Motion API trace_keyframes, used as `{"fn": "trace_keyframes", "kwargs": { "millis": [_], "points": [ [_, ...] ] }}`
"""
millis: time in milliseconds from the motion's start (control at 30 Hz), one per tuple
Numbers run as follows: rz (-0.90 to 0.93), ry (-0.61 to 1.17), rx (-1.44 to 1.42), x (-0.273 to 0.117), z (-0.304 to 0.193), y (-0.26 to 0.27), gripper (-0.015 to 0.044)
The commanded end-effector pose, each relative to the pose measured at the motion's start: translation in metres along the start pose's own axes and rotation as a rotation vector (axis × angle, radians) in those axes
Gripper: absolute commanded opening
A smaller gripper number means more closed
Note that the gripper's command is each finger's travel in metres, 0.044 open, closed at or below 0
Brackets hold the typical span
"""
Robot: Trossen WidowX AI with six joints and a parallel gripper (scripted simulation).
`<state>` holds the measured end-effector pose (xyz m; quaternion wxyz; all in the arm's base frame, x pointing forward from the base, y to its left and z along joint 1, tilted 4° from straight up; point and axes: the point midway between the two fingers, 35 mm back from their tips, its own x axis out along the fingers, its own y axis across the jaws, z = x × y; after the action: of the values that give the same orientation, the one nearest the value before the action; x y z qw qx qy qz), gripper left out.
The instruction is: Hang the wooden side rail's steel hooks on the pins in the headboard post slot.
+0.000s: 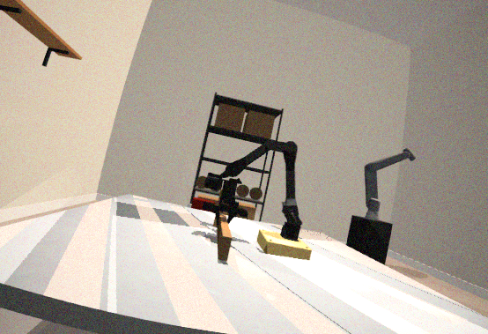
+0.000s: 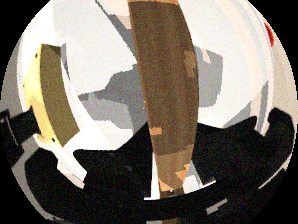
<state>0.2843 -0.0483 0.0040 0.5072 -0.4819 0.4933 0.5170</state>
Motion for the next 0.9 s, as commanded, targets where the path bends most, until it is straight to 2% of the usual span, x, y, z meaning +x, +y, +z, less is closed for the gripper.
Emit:
{"fn": "trace_keyframes", "kwargs": {
  "millis": [0, 867],
  "points": [
    [-0.011, 0.000, -0.009, -0.0044, -0.0001, -0.0029, 0.0000],
    [-0.011, 0.000, -0.009, -0.0087, -0.0001, -0.0029, 0.0000]
  ]
}}
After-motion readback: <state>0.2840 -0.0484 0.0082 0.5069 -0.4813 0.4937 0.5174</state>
